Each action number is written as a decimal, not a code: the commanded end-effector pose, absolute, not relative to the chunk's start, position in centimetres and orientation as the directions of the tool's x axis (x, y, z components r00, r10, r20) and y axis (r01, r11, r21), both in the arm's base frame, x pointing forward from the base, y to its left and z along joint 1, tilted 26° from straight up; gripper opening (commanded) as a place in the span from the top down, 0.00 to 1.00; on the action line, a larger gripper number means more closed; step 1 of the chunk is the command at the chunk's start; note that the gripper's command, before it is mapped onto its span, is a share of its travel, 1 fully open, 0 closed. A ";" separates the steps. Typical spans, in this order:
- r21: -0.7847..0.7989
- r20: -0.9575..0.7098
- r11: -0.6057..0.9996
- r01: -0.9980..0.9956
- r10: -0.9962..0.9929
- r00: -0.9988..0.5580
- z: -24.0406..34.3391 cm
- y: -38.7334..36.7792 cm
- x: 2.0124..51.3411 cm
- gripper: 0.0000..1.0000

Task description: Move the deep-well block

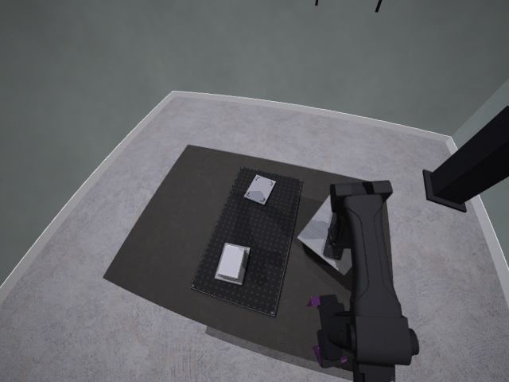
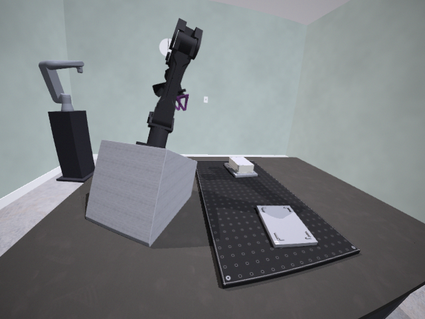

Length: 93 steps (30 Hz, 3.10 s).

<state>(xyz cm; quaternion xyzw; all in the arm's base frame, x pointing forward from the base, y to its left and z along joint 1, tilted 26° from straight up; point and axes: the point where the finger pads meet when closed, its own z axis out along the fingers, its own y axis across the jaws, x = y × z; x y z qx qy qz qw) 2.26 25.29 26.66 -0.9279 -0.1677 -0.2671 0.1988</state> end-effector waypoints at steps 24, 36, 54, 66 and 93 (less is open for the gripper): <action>-0.334 0.453 -0.920 0.204 0.033 0.891 25.3 27.1 4.7 0.00; -0.364 0.288 -0.924 -0.115 -0.229 0.930 23.0 28.9 8.7 0.00; -0.367 0.076 -0.793 -0.487 -0.547 0.833 19.7 30.1 15.9 0.00; -0.351 -0.045 -0.656 -0.669 -0.701 0.711 17.4 29.6 21.4 0.00; -0.285 -0.271 -0.302 -0.910 -0.885 0.379 13.6 25.5 31.5 0.00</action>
